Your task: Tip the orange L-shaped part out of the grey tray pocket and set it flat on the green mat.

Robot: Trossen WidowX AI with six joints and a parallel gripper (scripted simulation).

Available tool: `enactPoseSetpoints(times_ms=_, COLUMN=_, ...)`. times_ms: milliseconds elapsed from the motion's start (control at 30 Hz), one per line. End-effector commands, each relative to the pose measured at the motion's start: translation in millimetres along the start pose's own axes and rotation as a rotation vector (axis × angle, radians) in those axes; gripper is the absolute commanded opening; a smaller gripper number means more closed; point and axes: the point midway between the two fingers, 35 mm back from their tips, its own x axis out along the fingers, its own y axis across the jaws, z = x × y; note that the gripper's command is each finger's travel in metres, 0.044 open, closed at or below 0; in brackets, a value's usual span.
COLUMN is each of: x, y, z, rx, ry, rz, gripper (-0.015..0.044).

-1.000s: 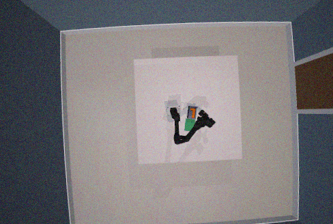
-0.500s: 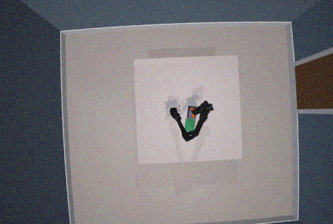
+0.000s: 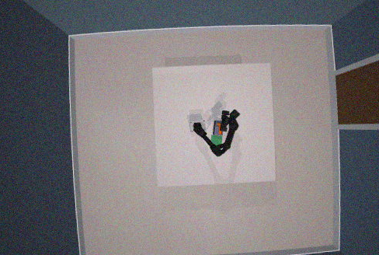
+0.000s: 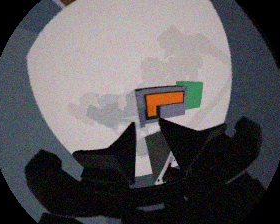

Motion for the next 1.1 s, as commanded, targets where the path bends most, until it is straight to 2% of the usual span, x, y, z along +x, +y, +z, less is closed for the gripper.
enactPoseSetpoints(times_ms=0, x=2.0, y=0.7, z=1.8, rx=-0.022, ry=-0.004, rz=-0.008, gripper=0.0180)
enactPoseSetpoints(times_ms=233, x=70.4, y=-0.8, z=2.1, rx=-0.021, ry=-0.006, rz=-0.011, gripper=0.0180)
enactPoseSetpoints(times_ms=1067, x=99.4, y=-1.4, z=2.3, rx=-0.021, ry=-0.006, rz=-0.012, gripper=0.0180)
